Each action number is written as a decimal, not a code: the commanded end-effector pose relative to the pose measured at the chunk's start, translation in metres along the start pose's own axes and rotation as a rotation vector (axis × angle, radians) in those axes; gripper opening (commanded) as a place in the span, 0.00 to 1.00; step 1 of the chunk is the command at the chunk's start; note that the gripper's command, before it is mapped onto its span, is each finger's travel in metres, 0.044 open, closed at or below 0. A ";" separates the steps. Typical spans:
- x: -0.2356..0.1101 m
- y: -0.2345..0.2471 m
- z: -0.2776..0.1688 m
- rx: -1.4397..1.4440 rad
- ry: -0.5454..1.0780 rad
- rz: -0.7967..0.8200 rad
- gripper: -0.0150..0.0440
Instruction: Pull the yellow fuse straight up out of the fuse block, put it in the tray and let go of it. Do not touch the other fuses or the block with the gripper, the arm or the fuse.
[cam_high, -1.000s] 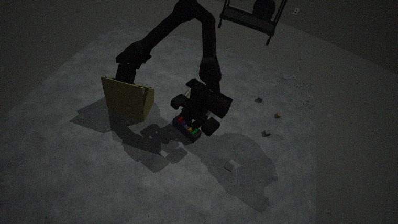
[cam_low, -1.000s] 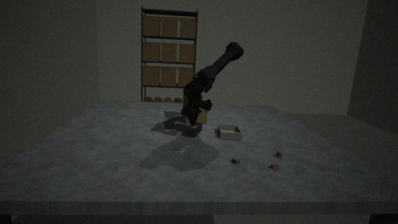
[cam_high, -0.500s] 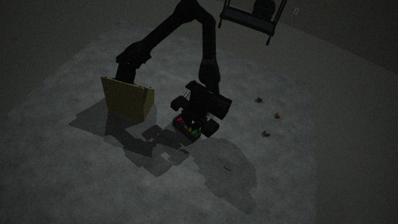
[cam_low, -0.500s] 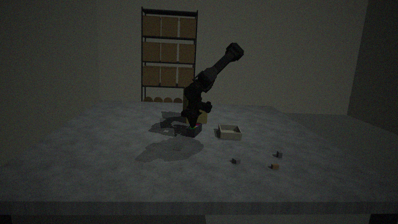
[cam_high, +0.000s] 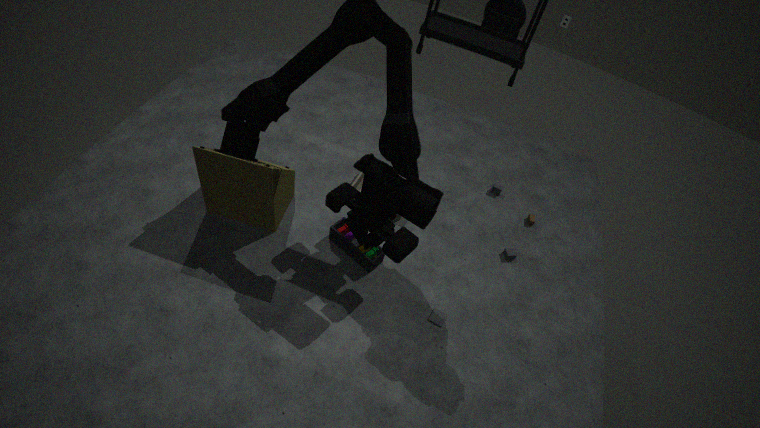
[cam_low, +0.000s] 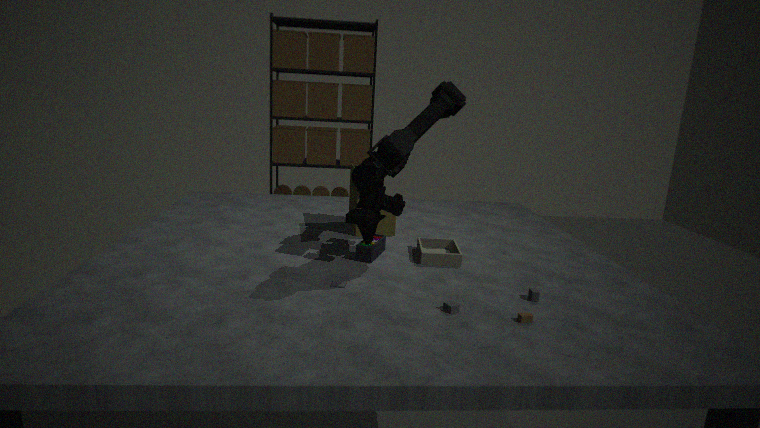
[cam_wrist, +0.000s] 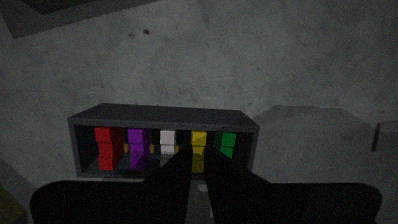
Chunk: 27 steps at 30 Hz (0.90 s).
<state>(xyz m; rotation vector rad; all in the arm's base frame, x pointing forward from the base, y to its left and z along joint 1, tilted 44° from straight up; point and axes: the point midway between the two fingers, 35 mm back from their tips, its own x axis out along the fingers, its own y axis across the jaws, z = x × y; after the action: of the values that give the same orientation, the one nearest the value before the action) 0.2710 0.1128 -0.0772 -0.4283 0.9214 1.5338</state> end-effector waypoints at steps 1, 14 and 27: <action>0.000 0.000 0.000 0.000 0.000 0.000 0.25; -0.007 -0.001 0.000 0.001 0.000 0.000 0.25; -0.013 -0.001 0.000 0.001 0.000 -0.001 0.25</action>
<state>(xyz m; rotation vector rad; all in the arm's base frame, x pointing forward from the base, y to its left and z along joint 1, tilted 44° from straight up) 0.2733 0.1059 -0.0692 -0.4188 0.9230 1.5326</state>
